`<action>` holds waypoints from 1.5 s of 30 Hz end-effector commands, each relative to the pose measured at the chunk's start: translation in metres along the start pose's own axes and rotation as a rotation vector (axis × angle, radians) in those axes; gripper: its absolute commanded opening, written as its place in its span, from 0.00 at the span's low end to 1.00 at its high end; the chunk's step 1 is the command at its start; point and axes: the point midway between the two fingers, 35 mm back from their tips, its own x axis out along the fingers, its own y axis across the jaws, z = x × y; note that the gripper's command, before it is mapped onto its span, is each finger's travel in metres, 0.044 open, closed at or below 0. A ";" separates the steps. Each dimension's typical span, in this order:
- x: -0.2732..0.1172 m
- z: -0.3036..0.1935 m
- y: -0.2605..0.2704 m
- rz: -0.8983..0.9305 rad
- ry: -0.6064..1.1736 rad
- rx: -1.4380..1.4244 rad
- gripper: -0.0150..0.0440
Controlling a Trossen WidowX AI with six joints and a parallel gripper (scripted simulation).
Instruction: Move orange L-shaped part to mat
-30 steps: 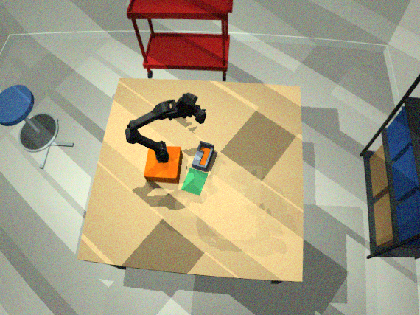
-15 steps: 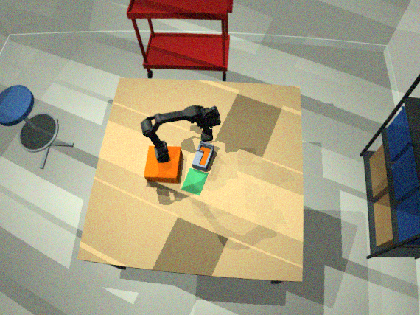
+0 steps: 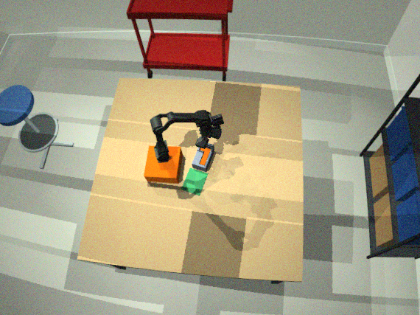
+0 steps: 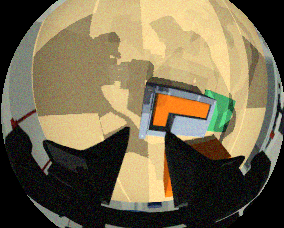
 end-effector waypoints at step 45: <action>0.113 -0.001 -0.003 -0.013 0.005 0.016 0.56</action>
